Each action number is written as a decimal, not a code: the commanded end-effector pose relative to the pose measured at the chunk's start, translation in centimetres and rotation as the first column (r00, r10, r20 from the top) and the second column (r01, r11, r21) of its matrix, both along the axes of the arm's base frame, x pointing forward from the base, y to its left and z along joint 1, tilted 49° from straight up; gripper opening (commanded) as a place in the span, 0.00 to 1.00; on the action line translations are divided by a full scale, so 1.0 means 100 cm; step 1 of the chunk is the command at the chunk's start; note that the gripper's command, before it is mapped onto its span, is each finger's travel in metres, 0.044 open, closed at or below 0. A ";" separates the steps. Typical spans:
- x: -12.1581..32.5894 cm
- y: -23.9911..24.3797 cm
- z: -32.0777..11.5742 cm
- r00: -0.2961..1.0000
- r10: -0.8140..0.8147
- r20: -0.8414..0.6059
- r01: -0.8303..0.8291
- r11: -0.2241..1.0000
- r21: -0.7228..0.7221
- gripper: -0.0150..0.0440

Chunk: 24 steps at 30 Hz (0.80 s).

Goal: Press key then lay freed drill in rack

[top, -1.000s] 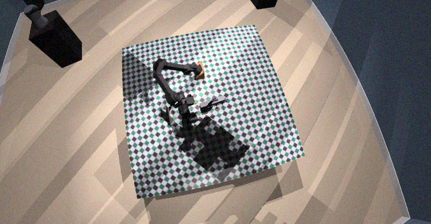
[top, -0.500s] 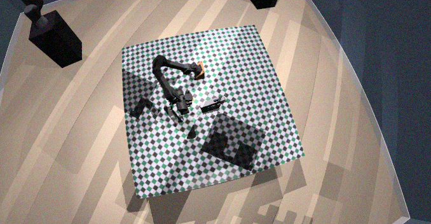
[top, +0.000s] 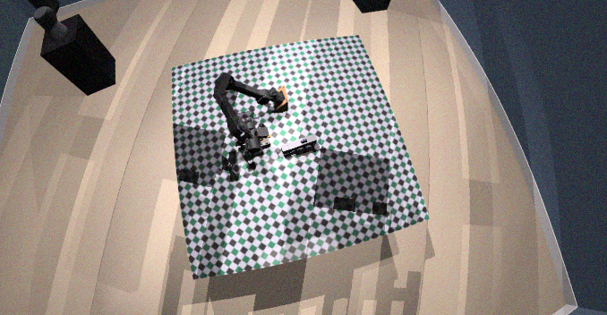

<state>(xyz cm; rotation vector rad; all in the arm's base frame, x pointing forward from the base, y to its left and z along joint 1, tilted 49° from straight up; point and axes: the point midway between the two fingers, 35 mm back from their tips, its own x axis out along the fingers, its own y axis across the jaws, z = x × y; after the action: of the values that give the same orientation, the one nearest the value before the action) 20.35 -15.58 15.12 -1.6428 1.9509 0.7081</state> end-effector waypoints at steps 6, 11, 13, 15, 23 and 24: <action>-0.005 -0.010 -0.006 1.000 0.003 0.001 -0.003 1.000 -0.001 0.25; -0.007 -0.017 -0.012 1.000 0.003 0.001 -0.003 1.000 -0.002 0.25; -0.007 -0.017 -0.013 1.000 0.003 0.001 -0.003 1.000 -0.002 0.25; -0.007 -0.018 -0.014 1.000 0.003 0.001 -0.003 1.000 -0.002 0.25; -0.009 -0.027 -0.021 1.000 0.003 0.001 -0.003 1.000 -0.003 0.25; -0.009 -0.028 -0.022 1.000 0.003 0.001 -0.003 1.000 -0.003 0.25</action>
<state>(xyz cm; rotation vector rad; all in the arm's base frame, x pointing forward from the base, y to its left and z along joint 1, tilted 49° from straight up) 19.47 -18.16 13.21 -1.6450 1.9551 0.7007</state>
